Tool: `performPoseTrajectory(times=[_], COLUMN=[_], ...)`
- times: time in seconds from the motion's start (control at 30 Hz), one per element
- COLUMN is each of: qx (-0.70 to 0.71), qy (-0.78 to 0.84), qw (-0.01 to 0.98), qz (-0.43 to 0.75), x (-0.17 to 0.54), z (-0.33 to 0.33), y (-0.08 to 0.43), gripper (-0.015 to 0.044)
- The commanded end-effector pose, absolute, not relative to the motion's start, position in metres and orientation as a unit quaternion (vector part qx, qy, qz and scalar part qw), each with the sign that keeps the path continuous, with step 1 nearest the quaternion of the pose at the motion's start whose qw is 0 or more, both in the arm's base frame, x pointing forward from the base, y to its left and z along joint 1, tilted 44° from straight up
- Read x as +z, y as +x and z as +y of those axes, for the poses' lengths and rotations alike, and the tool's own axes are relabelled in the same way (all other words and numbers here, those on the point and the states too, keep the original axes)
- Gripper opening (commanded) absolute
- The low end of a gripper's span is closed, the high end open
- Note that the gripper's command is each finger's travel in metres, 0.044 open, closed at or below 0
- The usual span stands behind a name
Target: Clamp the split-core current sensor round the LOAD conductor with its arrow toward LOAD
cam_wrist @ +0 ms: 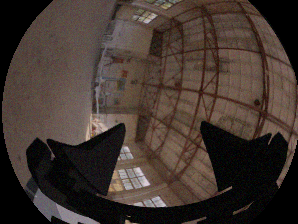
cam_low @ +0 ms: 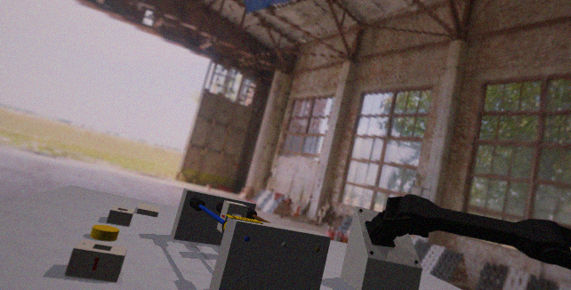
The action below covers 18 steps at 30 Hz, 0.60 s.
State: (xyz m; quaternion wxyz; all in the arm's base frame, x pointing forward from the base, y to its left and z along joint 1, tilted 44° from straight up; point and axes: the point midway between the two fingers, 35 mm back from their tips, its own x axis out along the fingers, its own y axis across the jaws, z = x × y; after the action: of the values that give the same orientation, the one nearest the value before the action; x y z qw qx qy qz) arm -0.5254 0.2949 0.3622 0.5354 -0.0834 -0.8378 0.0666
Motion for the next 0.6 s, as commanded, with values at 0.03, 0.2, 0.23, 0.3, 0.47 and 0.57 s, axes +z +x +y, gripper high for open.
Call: performPoseTrajectory(times=[0.03,0.2,0.23,0.3,0.47,0.57], qx=[0.067,0.078,0.083,0.091,0.111,0.128], qy=[-0.088,-0.127,-0.131,-0.143,-0.165,-0.182], qw=[0.534,0.526,0.525,0.526,0.527,0.528], qz=[-0.838,-0.838,-0.837,-0.834,-0.826,-0.819], x=[0.362,0.364,0.367,0.376,0.399,0.417], z=[0.301,0.354,0.364,0.379,0.416,0.444], y=[-0.523,-0.494,-0.486,-0.471,-0.432,-0.394], gripper=[0.044,0.044,0.044,0.044,0.044,0.044])
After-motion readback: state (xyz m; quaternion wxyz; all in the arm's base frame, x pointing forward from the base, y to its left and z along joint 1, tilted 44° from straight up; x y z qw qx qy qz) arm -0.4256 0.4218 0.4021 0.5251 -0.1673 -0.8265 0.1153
